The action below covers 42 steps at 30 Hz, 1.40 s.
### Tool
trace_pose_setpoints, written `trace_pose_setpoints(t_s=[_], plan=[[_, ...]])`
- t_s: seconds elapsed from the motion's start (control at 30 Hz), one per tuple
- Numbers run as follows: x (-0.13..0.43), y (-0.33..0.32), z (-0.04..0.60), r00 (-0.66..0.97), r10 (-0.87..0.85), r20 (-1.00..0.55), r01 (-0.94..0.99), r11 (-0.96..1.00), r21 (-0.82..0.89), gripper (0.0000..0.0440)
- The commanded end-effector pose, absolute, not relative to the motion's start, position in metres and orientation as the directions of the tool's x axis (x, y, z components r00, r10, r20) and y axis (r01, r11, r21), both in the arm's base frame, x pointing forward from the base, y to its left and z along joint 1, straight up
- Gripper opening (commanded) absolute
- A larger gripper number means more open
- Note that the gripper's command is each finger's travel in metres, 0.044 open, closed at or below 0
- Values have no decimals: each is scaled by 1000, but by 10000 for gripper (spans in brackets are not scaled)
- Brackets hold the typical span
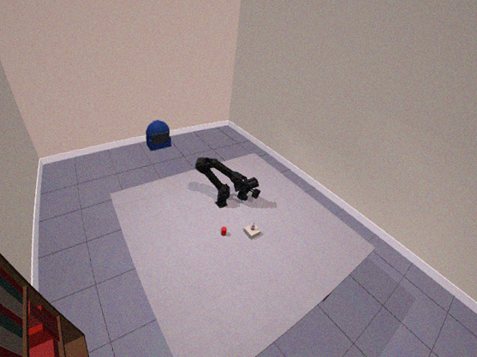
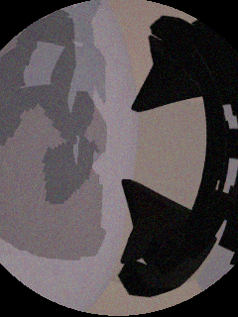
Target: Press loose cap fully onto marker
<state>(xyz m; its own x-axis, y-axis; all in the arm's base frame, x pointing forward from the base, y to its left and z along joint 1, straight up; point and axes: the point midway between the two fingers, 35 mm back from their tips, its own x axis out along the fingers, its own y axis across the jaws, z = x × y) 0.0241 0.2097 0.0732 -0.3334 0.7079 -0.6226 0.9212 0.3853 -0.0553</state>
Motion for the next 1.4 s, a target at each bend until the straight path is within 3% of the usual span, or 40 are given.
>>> trace_pose_setpoints(t_s=[0.0, 0.17, 0.23, 1.37], plan=[[25, 209, 74, -330, 708, -624, 922, 383, -54, 376], [36, 209, 82, -293, 718, -631, 937, 347, -40, 251], [40, 208, 85, -279, 721, -634, 942, 334, -35, 232], [117, 179, 151, -16, 737, -676, 996, 69, 52, 304]])
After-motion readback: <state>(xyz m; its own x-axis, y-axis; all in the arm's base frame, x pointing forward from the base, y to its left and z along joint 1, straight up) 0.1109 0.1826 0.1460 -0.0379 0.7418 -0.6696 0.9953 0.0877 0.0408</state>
